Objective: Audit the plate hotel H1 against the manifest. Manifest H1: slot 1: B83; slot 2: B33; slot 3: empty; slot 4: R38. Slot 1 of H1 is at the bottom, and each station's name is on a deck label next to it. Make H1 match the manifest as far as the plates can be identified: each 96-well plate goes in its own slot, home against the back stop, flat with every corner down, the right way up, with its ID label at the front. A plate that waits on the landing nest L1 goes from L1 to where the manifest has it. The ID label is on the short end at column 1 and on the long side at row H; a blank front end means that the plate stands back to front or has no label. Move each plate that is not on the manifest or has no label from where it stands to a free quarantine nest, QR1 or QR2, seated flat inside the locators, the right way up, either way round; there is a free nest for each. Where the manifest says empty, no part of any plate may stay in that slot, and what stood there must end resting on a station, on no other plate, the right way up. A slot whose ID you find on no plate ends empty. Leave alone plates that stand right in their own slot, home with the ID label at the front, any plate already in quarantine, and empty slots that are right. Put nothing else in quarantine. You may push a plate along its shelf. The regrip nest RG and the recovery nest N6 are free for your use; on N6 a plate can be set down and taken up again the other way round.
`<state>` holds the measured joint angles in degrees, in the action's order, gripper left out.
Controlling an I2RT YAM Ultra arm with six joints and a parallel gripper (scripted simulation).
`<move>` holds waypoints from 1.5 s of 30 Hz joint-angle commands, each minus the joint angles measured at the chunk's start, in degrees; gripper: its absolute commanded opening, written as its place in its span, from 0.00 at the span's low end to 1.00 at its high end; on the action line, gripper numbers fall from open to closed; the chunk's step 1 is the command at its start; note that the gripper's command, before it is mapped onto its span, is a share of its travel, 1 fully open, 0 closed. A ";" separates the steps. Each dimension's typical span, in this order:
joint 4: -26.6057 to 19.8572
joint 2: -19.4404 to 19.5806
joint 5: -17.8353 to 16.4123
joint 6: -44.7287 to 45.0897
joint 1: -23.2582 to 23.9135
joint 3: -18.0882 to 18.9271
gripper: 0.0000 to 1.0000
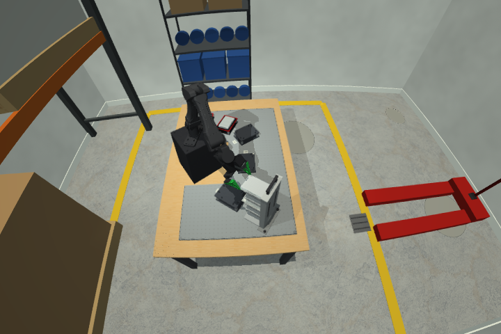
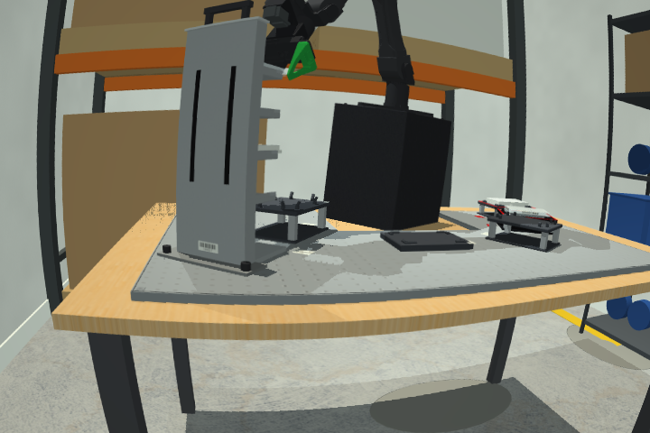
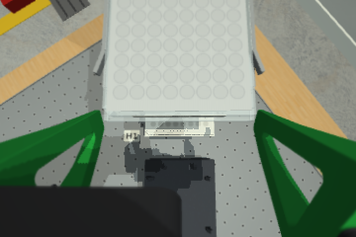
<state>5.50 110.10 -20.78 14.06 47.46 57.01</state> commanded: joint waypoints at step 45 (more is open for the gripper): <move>-0.96 -0.73 0.02 -0.52 -0.46 3.80 0.86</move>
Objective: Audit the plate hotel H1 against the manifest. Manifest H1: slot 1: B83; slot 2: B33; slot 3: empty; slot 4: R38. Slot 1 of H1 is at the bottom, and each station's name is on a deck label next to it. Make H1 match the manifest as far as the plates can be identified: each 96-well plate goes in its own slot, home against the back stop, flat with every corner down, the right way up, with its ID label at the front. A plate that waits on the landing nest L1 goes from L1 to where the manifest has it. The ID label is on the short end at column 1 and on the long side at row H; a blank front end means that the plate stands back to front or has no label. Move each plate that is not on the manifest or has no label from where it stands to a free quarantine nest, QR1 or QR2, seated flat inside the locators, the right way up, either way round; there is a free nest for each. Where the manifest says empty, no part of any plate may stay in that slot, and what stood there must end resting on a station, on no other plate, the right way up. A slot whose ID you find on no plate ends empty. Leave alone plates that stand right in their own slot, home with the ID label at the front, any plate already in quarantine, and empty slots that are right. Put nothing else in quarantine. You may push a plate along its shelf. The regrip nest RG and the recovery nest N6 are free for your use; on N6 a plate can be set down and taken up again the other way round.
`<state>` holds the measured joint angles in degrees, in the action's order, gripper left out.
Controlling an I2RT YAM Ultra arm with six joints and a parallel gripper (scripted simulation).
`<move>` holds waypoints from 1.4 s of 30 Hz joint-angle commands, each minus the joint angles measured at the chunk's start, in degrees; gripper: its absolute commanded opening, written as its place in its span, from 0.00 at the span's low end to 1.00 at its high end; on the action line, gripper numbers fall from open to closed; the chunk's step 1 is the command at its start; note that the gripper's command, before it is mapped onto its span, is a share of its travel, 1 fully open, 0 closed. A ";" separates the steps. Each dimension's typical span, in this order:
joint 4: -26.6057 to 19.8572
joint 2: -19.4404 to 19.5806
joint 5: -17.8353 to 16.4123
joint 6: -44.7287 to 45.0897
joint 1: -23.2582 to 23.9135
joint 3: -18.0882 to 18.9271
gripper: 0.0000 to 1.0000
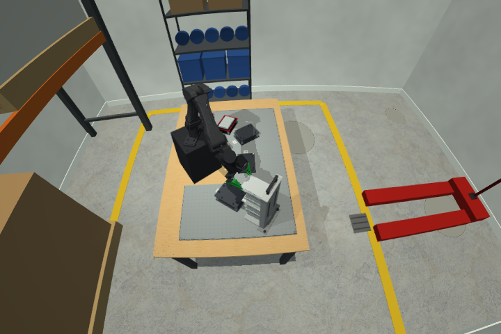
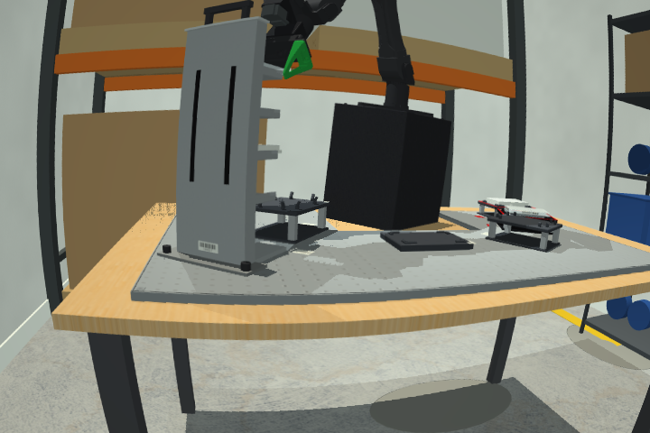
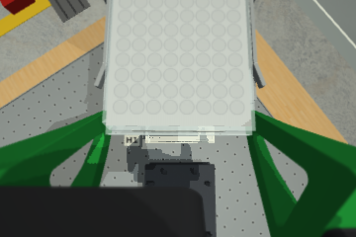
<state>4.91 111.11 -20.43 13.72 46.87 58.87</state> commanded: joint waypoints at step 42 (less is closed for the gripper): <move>1.74 -5.11 -1.46 1.43 2.09 -5.20 0.86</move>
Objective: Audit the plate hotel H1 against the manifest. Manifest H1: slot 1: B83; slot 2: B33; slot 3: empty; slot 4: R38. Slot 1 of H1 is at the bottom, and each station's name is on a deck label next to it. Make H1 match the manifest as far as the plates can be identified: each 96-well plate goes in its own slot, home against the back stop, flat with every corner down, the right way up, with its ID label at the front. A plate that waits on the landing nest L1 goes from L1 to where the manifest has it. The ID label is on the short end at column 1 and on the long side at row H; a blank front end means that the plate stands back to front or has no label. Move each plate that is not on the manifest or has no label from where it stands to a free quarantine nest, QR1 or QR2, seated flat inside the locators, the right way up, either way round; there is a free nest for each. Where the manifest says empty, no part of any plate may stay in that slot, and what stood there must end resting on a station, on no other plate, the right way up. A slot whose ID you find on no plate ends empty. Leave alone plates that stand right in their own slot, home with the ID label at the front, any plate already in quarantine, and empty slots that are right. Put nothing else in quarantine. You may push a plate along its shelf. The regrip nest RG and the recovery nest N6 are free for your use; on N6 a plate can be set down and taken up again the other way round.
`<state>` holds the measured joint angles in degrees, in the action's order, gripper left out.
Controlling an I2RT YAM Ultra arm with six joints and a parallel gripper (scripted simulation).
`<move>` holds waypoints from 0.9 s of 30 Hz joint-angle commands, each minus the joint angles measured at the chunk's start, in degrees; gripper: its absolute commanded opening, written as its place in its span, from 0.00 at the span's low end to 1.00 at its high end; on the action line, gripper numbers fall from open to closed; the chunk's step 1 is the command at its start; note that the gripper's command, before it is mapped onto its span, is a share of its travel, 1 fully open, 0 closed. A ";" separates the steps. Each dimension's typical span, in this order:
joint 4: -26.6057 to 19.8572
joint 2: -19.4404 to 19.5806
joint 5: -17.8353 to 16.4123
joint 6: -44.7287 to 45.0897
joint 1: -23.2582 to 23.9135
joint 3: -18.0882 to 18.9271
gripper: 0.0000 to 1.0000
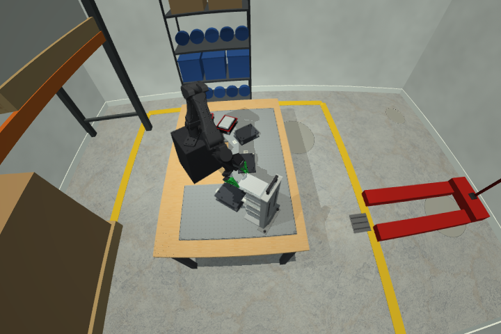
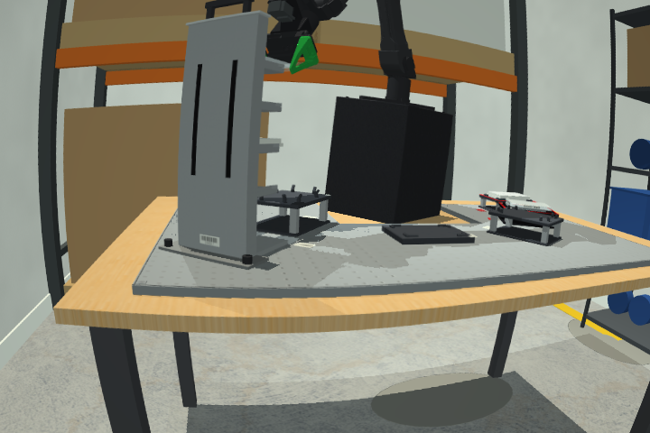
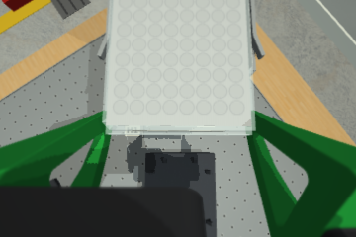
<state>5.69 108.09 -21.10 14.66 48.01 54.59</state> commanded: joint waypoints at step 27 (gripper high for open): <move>1.97 -6.82 -2.34 2.35 3.27 -7.53 0.86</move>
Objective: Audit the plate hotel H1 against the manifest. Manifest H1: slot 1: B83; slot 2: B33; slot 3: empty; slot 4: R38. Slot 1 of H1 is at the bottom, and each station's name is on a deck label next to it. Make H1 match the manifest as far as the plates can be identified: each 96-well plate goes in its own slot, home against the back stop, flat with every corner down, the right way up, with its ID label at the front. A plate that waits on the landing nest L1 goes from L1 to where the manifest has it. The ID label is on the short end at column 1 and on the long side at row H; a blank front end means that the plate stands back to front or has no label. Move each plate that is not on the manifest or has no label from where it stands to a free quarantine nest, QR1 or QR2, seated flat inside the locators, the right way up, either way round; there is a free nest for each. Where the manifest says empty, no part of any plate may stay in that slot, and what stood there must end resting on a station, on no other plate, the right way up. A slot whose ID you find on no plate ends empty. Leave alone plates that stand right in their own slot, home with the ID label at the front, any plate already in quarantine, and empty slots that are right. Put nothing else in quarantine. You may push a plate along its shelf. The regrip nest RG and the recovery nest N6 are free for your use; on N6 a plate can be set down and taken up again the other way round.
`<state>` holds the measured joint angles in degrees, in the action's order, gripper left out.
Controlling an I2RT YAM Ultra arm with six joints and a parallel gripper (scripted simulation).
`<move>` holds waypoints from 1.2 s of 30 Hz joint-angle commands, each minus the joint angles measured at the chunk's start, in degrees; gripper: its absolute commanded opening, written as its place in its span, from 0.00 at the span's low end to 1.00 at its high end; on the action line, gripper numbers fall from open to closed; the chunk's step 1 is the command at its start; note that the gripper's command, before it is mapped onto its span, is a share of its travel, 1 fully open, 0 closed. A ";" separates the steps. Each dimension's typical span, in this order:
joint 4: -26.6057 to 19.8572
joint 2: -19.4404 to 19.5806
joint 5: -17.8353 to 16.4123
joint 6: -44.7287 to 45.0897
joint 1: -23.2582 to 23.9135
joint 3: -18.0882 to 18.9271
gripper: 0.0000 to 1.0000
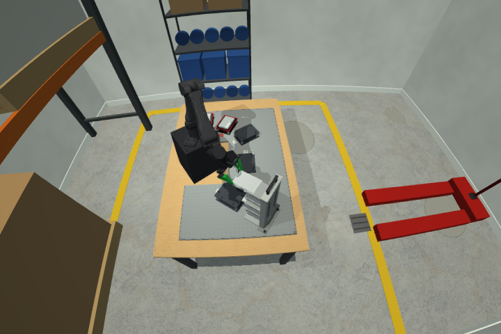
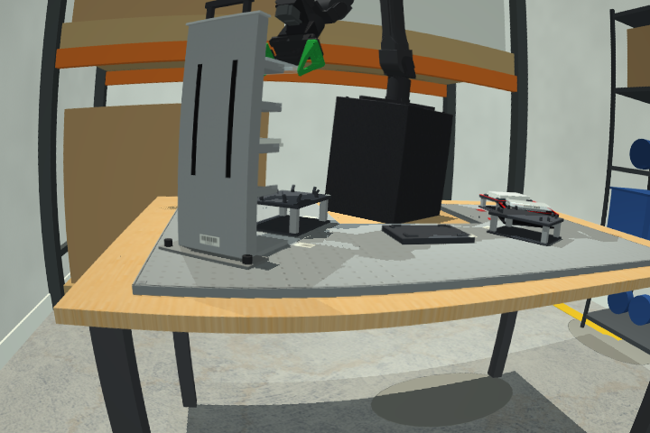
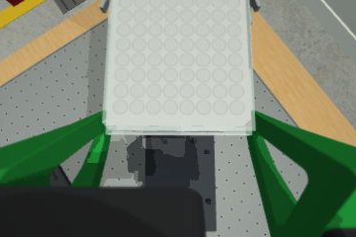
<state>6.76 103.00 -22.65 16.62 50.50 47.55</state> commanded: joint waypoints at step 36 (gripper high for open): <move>0.67 -8.62 -3.56 3.77 4.92 -8.11 0.86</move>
<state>7.01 96.47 -25.21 19.81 54.43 39.51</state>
